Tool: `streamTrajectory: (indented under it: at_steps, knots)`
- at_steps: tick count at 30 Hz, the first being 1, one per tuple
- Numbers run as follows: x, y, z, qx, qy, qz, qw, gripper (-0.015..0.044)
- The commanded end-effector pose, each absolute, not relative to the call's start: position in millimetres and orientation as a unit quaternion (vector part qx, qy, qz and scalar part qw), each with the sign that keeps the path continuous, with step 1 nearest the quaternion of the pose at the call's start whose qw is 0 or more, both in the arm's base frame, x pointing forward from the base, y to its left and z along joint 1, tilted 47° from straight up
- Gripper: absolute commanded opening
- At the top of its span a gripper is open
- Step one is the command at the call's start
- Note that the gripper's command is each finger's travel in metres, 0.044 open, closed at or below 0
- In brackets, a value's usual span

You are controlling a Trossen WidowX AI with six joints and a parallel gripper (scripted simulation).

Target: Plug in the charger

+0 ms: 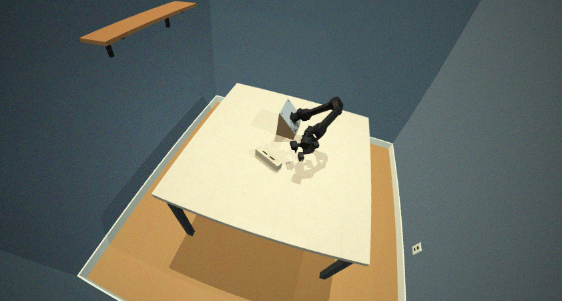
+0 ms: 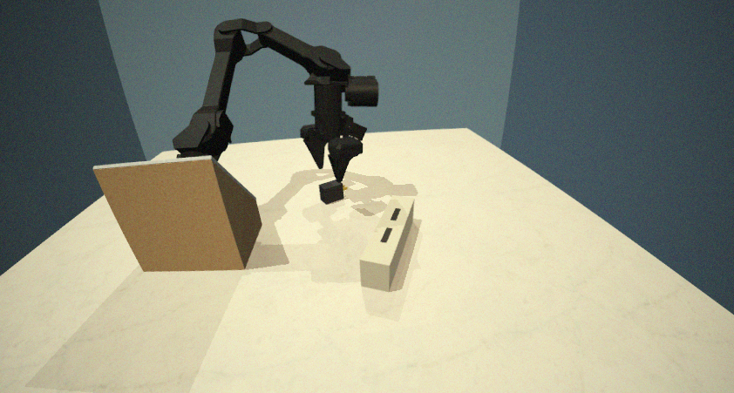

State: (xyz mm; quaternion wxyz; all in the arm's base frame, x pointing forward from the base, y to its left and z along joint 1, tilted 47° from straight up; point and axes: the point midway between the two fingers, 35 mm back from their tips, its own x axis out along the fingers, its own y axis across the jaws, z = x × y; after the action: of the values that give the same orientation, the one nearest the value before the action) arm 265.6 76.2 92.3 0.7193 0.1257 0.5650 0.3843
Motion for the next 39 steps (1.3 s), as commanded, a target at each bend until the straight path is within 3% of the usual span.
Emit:
streamTrajectory:
  at_steps: [1, 39]
  knots:
    - [264.6, 82.0, 87.2, 0.130, 0.567, 0.385, 0.716, 0.0440]
    - [270.9, 117.7, 54.1, 0.131, 0.567, 0.386, 0.716, 0.0440]
